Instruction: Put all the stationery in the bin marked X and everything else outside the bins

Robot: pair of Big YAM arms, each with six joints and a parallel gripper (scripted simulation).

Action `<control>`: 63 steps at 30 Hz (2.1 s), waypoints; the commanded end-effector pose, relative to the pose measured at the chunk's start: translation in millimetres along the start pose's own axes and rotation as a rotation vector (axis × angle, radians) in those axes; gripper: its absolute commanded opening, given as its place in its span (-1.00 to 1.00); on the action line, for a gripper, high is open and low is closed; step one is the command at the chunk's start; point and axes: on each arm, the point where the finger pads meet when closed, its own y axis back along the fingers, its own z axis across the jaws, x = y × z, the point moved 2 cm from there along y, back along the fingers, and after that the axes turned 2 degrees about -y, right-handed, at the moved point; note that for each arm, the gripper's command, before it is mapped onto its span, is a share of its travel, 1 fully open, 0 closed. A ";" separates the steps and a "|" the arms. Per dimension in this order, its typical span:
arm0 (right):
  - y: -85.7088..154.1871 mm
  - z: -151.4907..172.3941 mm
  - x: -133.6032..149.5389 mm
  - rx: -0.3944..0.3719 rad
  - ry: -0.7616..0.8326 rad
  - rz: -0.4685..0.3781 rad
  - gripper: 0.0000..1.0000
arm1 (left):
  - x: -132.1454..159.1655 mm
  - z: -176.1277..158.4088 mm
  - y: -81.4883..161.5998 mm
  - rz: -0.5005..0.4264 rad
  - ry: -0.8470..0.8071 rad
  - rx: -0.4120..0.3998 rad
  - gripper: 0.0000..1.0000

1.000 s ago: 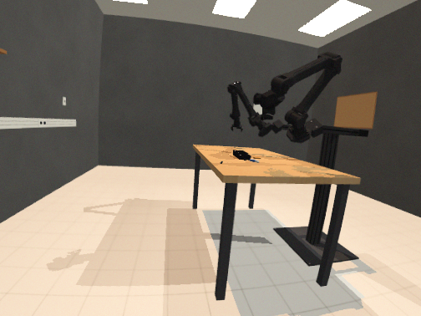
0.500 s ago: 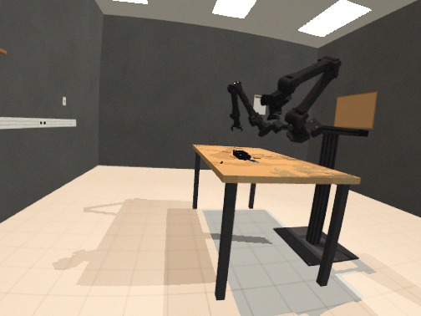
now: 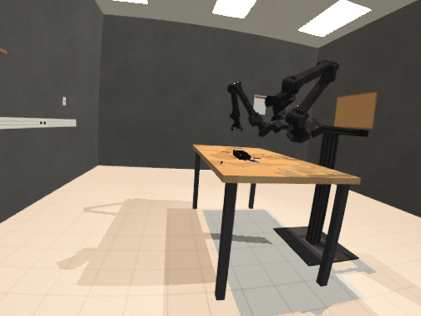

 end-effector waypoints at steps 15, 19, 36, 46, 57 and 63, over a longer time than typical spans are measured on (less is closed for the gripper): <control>1.9 2.3 -3.7 -0.005 0.000 -0.008 1.00 | 18.5 -0.4 -4.5 -0.019 0.083 -0.017 1.00; 1.9 2.3 -3.7 -0.005 0.000 -0.008 1.00 | 19.8 -0.4 -5.0 -0.021 0.087 -0.019 1.00; 1.9 2.3 -3.7 -0.005 0.000 -0.008 1.00 | 25.2 -0.1 -7.2 -0.030 0.105 -0.025 1.00; 1.9 2.3 -3.7 -0.005 0.000 -0.008 1.00 | 26.0 -0.1 -7.5 -0.031 0.107 -0.026 1.00; 1.9 2.3 -3.7 -0.005 0.000 -0.008 1.00 | 26.0 -0.1 -7.5 -0.031 0.107 -0.026 1.00; 0.1 -0.1 -0.2 0.000 0.000 0.000 1.00 | 26.0 -0.1 -7.5 -0.031 0.107 -0.026 1.00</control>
